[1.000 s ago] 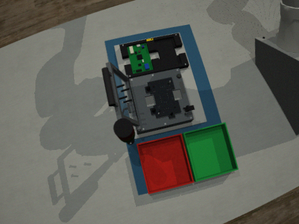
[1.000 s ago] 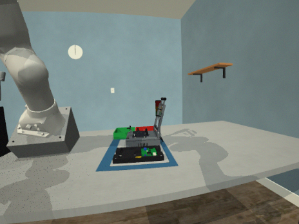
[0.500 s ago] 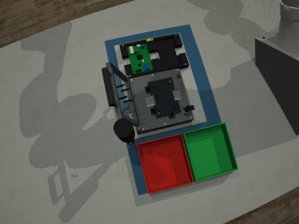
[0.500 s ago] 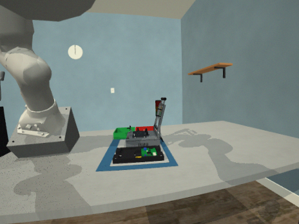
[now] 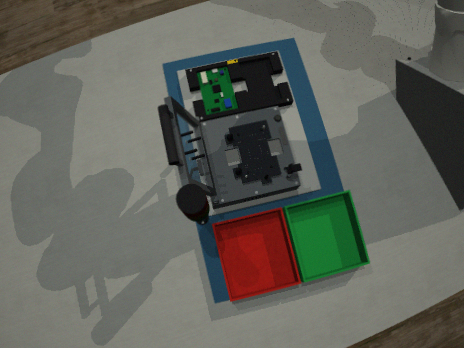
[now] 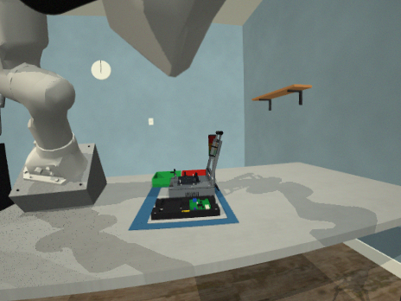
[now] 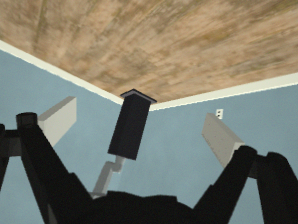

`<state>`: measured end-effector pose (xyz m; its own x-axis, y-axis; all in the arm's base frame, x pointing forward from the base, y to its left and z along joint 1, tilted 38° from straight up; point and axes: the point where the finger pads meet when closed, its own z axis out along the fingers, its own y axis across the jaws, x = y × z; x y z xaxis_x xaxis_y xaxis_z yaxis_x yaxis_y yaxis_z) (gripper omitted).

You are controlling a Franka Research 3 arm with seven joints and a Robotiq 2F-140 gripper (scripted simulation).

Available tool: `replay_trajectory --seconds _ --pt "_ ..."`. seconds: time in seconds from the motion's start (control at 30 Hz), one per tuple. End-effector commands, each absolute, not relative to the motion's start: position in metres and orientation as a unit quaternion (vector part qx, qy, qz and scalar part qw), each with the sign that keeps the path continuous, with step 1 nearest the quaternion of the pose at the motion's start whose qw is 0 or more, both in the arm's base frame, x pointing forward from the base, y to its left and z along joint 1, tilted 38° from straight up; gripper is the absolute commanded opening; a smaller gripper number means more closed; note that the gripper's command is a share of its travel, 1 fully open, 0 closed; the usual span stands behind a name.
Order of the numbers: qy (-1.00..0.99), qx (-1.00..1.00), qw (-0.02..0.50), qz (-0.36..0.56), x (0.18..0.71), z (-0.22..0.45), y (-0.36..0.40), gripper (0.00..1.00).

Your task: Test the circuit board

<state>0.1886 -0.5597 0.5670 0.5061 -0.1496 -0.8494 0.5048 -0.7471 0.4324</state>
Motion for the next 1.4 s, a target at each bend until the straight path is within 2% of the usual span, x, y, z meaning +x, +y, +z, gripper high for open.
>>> replay_trajectory --seconds 0.0,0.3,0.37,0.4,0.8,0.93,1.37 --pt "0.154 0.806 0.341 -0.460 0.226 0.549 -0.548 1.00" --pt "0.234 0.810 0.347 -0.411 0.306 0.508 -0.497 1.00" --pt "0.234 0.810 0.347 -0.411 0.306 0.508 -0.497 1.00" --pt "0.257 0.810 0.347 -0.397 0.328 0.496 -0.478 1.00" --pt "0.358 0.801 0.343 -0.336 0.410 0.443 -0.384 1.00" --pt "0.375 0.798 0.341 -0.326 0.422 0.433 -0.365 1.00" --pt "0.491 0.768 0.319 -0.259 0.480 0.367 -0.220 1.00"
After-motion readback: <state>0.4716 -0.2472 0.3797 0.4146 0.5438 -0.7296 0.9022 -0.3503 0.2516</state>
